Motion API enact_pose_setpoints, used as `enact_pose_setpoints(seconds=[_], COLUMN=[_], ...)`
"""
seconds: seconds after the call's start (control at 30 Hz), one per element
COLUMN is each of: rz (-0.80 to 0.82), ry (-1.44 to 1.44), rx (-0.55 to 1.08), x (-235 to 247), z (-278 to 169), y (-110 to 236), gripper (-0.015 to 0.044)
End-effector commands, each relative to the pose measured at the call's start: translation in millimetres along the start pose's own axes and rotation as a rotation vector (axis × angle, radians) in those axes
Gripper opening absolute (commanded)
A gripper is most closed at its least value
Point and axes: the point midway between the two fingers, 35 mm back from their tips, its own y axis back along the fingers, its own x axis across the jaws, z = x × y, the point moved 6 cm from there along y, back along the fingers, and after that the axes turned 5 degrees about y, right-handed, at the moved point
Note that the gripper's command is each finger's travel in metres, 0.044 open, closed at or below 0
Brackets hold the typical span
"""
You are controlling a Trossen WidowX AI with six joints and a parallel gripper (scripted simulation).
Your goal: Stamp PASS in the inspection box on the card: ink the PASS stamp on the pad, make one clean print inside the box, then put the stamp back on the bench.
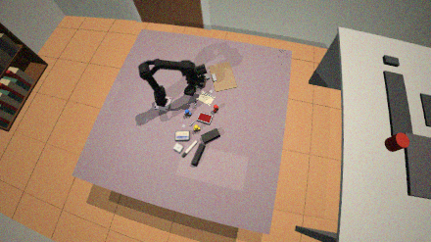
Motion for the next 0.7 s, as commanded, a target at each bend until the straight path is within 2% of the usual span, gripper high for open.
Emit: enact_pose_setpoints(seconds=[0.0, 0.67], rz=[-0.002, -0.004], ry=[-0.003, -0.003], rx=[-0.003, -0.005], x=[0.2, 1.0], z=[0.6, 0.9], y=[2.8, 12.5], gripper=[0.0, 0.0])
